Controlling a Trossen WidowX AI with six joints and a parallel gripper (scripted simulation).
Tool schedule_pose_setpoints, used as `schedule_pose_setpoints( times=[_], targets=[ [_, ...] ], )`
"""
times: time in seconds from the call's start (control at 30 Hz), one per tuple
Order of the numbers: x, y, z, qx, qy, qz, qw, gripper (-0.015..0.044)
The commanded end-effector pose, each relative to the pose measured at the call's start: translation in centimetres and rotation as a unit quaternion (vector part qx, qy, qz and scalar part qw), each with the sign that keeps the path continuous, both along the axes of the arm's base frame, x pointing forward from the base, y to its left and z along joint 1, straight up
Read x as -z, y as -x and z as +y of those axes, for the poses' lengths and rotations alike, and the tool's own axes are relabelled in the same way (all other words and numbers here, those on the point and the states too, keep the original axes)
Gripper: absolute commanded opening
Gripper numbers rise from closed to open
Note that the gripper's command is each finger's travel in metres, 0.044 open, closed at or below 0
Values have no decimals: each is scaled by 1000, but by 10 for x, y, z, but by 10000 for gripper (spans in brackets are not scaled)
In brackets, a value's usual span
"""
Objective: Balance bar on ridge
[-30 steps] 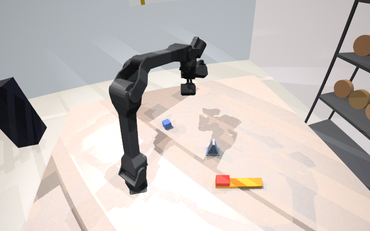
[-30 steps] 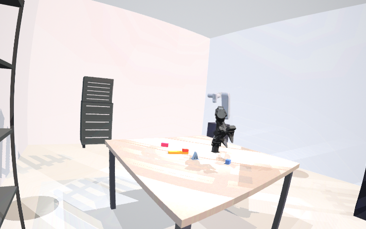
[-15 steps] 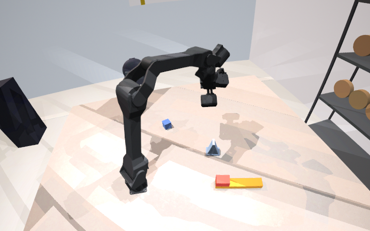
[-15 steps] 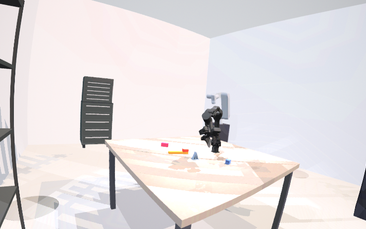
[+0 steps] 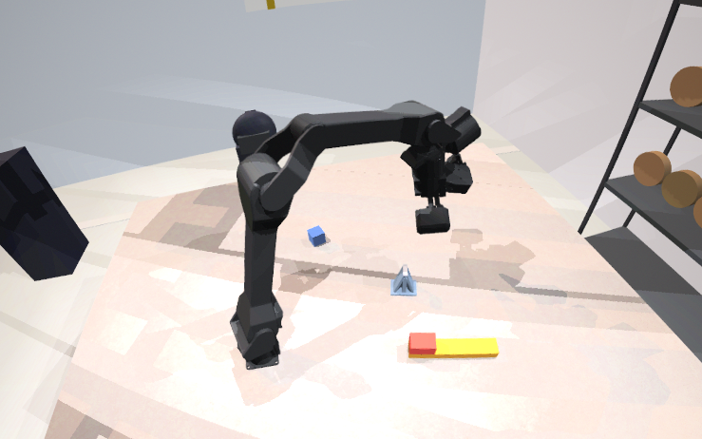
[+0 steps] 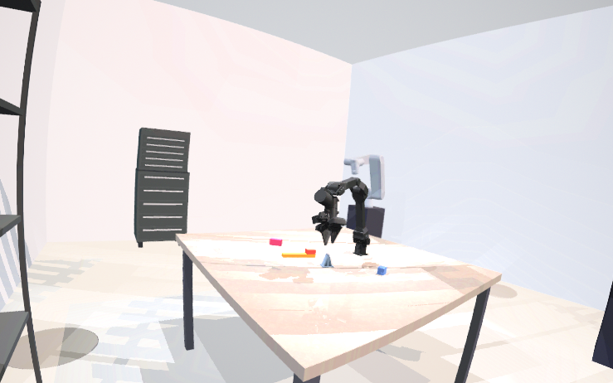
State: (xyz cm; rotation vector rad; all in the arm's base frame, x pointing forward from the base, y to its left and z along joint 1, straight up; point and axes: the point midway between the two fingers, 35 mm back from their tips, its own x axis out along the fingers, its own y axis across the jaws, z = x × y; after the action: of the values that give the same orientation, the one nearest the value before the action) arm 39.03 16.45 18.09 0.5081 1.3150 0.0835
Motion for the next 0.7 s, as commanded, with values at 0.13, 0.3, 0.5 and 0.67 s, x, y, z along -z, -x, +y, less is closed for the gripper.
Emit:
schedule_pose_setpoints(
  times=[0.13, 0.3, 0.5, 0.67],
  targets=[
    [8, -10, -53, 5, 45, 3, 999, 315],
    [12, -12, -85, 8, 70, 10, 997, 315],
    [19, -11, -127, 14, 102, 30, 994, 315],
    [24, -7, -161, 17, 126, 50, 991, 315]
  ],
)
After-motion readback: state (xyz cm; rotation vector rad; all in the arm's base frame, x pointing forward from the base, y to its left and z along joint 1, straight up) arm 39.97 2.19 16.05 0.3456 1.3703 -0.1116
